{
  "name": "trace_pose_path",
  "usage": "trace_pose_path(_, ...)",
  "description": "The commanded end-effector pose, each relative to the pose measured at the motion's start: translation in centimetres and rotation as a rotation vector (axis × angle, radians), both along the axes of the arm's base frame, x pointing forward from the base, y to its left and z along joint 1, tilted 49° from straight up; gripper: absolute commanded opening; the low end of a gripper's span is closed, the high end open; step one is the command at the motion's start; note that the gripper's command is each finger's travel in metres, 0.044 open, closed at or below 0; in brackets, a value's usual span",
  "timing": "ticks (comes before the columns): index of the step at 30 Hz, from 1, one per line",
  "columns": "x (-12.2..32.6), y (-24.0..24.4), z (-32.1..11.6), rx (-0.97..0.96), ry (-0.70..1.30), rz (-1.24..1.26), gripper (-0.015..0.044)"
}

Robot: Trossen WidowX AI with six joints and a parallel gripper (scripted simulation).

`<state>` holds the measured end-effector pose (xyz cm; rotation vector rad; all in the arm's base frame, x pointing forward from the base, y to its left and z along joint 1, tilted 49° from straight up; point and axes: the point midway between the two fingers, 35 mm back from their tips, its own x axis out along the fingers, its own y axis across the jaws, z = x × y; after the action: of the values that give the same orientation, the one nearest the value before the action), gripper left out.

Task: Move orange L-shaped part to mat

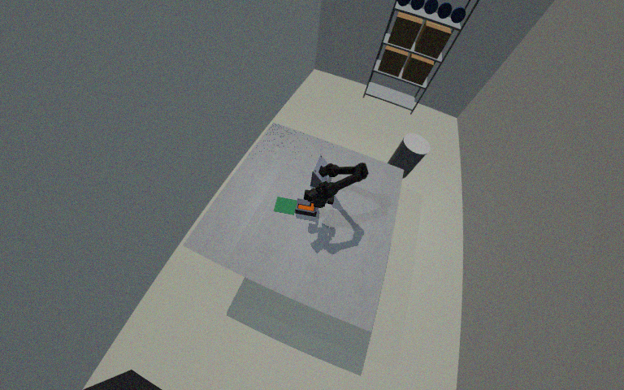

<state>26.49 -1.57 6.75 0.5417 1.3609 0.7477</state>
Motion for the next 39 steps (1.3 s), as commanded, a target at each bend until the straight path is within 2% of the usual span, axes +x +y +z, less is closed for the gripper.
trace_pose_path(1,0.0,0.5,-0.6,0.012,0.012,-0.012,0.018)
trace_pose_path(8,0.2,5.6,-4.8,0.016,0.011,-0.012,0.018)
trace_pose_path(39,0.3,8.3,-7.1,0.017,0.011,-0.012,0.018)
